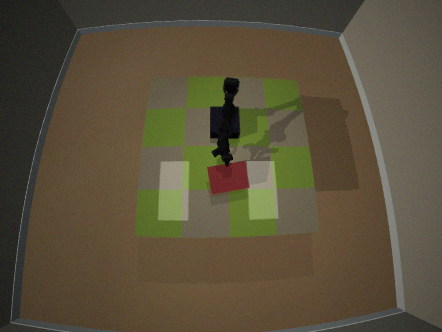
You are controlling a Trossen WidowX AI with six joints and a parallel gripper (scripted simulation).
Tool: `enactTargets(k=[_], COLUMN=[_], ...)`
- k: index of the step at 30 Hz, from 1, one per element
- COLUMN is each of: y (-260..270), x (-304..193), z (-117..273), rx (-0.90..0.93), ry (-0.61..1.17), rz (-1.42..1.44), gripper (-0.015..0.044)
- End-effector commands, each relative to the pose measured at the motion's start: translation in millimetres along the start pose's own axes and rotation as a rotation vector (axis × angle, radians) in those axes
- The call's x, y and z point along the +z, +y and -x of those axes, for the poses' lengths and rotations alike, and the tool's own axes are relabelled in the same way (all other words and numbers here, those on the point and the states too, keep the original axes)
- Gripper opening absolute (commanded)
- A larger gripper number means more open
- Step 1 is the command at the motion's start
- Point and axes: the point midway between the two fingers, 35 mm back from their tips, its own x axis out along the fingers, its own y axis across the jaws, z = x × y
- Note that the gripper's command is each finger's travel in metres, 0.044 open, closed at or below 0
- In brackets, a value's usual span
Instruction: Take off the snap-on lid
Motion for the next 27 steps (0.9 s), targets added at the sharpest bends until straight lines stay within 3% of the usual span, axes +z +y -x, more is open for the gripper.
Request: enactTargets(k=[1, 27], y=[8, 47], x=[1, 1], z=[2, 11], rx=[0.008, 0.01], ry=[-0.004, -0.004], rz=[-0.002, -0.002], gripper=[0.0, 0.0])
